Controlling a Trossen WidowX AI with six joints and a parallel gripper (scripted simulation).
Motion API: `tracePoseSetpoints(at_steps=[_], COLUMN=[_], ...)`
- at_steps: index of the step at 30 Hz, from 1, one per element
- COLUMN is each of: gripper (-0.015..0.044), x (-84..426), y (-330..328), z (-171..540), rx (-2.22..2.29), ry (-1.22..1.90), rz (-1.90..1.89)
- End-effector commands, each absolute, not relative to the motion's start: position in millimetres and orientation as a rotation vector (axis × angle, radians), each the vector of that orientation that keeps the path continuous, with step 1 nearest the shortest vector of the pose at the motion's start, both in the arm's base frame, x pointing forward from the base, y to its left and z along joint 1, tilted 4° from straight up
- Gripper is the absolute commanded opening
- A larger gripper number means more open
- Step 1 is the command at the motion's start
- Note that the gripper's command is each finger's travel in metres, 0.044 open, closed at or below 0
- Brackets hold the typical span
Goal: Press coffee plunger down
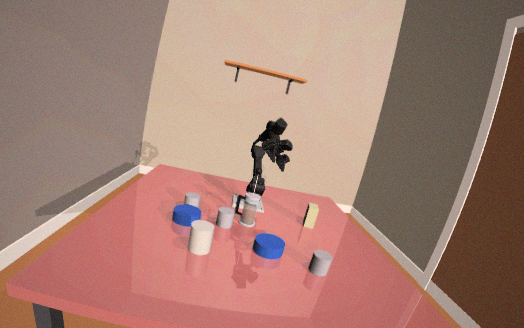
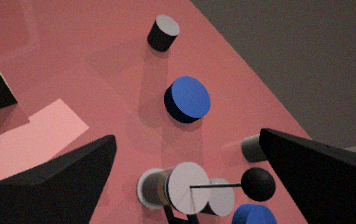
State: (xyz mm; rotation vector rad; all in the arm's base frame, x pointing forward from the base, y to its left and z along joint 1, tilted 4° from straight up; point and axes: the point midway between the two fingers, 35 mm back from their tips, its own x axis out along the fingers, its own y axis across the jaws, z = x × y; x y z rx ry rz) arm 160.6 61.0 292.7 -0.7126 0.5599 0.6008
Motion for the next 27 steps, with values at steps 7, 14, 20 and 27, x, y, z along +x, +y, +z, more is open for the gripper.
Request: tracePoseSetpoints(at_steps=[7, 14, 20, 27], gripper=[0.044, 0.044, 0.044, 0.044], x=[180, 180, 178, 178], y=[4, -16, -13, -13], z=[324, 331, 290, 275], rx=[-0.131, 0.049, 0.049, 0.049], ry=[0.587, 0.555, 0.554, 0.554], rz=[0.173, 0.033, 0.033, 0.034])
